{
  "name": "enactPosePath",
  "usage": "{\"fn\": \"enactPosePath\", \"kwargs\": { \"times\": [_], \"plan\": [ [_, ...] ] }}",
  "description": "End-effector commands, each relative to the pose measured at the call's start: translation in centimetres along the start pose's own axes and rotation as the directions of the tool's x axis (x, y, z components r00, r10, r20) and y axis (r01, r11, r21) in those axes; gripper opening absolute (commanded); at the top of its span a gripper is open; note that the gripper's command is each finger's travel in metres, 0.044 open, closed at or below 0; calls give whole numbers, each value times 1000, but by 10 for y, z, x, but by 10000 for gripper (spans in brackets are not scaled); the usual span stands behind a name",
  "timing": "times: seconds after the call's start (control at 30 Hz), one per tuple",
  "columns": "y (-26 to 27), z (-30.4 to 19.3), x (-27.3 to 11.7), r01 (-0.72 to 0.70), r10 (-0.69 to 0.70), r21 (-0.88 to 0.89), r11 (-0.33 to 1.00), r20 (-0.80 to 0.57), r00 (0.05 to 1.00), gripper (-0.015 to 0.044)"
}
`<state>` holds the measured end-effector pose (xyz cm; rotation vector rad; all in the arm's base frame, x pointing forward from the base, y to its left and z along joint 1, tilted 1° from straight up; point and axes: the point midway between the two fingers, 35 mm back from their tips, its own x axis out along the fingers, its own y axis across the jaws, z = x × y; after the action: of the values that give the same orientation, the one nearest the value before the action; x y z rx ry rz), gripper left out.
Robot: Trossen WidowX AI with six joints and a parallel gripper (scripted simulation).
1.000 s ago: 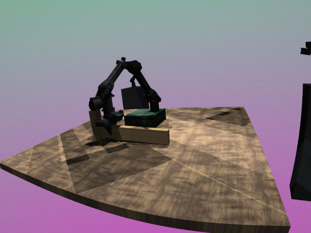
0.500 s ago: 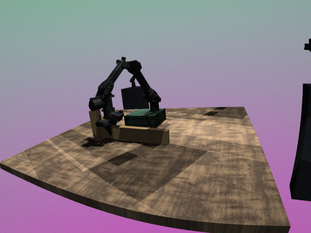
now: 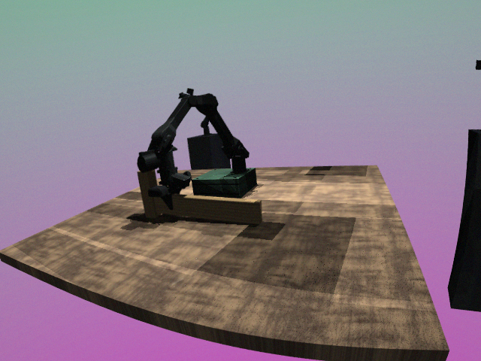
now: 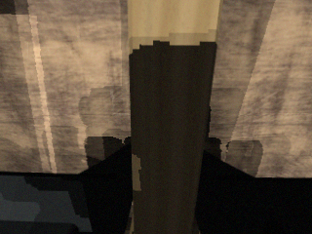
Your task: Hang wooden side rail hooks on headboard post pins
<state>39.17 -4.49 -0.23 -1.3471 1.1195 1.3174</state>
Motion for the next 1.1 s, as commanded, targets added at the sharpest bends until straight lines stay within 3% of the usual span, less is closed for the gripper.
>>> {"fn": "enactPosePath", "kwargs": {
  "times": [0.0, 1.07],
  "plan": [
    [0, -2, 0, 2, -2, 0, 1000, -7, 1000, 0],
    [0, -2, 6, 2, -2, 0, 1000, -7, 1000, 0]
  ]
}}
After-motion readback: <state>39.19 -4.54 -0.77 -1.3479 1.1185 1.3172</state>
